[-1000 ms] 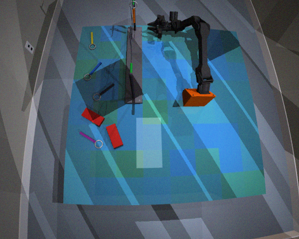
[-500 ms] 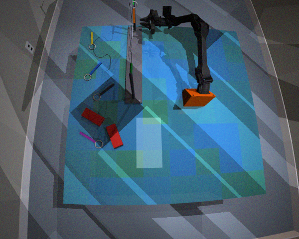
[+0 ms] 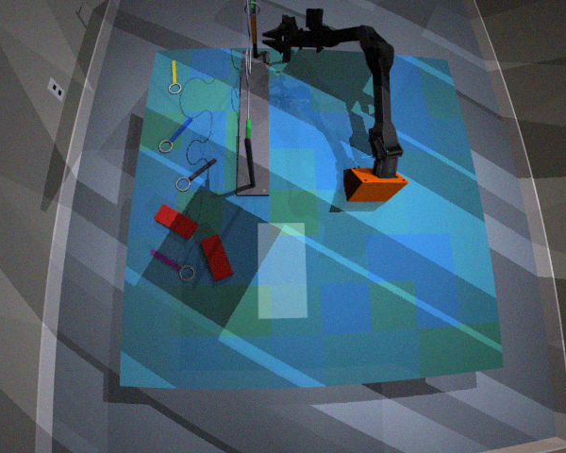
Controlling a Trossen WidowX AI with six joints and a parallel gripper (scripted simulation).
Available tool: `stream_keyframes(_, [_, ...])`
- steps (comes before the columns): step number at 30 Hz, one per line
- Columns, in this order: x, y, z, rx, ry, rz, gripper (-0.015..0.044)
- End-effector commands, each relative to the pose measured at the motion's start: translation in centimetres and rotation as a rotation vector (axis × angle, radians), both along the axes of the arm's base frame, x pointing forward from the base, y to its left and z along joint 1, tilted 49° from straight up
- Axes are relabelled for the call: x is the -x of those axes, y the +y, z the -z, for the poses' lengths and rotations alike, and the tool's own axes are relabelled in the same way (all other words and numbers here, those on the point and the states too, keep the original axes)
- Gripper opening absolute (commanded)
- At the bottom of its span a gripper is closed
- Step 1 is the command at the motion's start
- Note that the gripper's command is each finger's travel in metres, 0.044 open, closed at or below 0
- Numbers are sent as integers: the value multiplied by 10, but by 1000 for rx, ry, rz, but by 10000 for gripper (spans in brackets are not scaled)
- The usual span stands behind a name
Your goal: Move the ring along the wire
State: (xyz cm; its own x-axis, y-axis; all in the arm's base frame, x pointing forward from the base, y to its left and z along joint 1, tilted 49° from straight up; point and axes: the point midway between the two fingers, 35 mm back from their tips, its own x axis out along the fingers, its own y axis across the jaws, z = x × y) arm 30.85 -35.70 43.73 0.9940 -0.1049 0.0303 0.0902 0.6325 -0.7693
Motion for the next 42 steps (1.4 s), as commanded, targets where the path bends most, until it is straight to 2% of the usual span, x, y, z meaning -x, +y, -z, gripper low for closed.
stream_keyframes(1, [-7, -3, -1, 6, 0, 1, 160])
stream_keyframes(42, [-63, -9, -4, 4, -4, 1, 160])
